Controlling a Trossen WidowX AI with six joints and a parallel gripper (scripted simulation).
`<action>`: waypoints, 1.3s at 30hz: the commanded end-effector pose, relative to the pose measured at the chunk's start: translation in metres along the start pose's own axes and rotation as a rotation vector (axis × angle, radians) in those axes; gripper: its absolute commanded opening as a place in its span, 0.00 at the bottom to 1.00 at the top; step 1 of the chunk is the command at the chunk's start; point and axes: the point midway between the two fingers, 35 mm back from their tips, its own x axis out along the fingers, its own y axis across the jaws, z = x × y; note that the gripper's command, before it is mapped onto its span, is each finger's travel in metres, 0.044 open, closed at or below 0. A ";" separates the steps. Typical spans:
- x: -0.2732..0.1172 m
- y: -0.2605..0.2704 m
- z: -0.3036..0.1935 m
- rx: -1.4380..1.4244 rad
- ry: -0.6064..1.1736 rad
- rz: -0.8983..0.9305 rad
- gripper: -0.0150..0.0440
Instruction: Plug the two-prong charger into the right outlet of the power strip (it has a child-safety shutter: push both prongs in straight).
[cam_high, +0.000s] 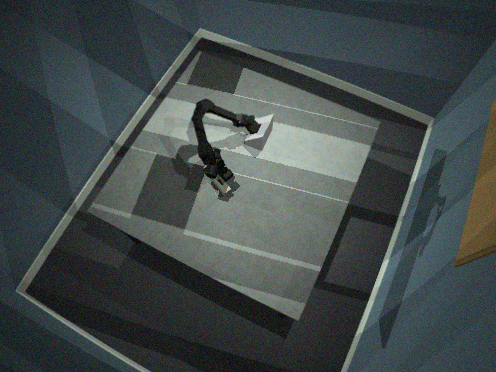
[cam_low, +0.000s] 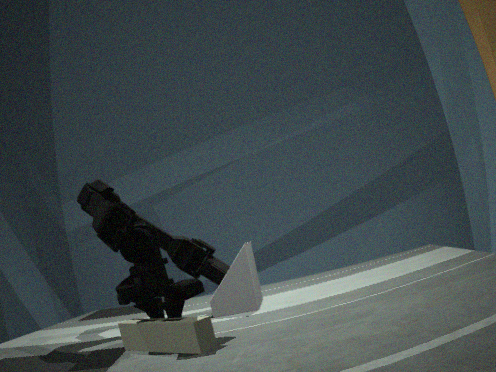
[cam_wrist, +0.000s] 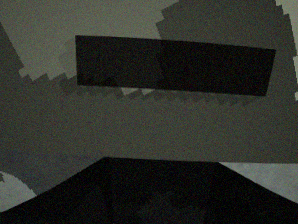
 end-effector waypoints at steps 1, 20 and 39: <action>0.000 -0.001 0.014 0.035 -0.025 0.003 0.25; 0.000 -0.001 0.011 0.035 -0.025 0.003 0.25; 0.000 -0.001 0.009 0.035 -0.025 0.003 0.25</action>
